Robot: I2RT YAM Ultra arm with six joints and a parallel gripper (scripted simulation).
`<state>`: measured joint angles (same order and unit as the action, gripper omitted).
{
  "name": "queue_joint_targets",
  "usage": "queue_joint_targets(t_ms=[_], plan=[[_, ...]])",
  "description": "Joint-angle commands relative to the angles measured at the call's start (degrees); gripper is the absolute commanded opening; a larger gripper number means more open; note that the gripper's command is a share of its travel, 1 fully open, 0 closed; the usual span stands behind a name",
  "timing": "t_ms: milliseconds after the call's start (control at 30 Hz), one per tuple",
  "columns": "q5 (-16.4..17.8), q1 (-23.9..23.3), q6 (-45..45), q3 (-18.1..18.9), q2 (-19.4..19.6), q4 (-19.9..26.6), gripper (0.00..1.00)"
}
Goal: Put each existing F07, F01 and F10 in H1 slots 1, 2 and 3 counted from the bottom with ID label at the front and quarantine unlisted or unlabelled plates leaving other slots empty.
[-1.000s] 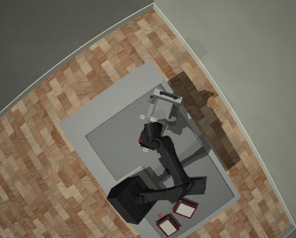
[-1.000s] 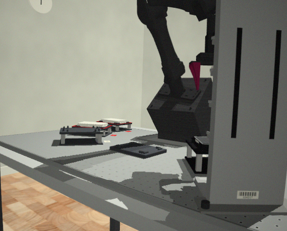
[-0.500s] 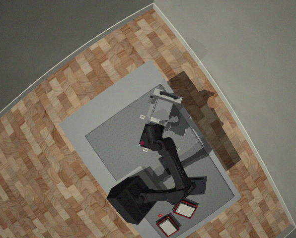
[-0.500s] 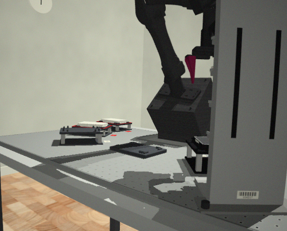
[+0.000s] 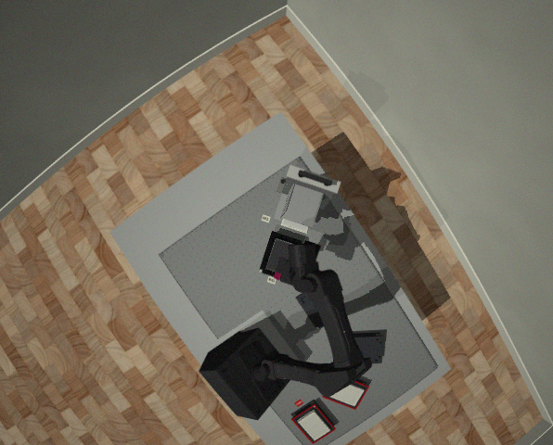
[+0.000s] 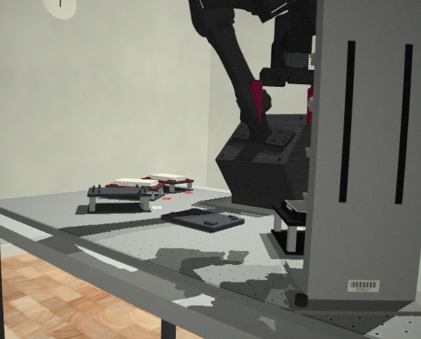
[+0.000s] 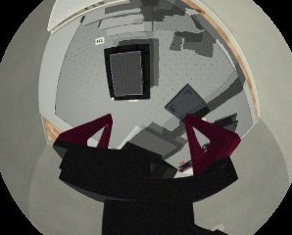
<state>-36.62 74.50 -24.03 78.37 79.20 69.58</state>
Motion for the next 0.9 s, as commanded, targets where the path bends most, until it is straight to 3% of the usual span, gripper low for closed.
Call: queue_joint_targets(t_ms=[0,133,200,467,700,767,867], plan=[[0.58,-0.93,2.79,-0.49,-2.22,-0.29,1.0],[-0.29,-1.94,6.59,-6.63,-8.19,-5.61,1.0],[-0.29,-1.94,6.59,-6.63,-8.19,-5.61,1.0],[-0.3,-5.19,15.61,-18.06,-20.38,-16.22,1.0],[2.62,-10.13,24.79,-27.1,-31.29,-25.13,1.0],[2.62,-10.13,24.79,-27.1,-31.29,-25.13,1.0],[5.15,-13.23,28.95,-30.67,-35.96,-28.69,1.0]])
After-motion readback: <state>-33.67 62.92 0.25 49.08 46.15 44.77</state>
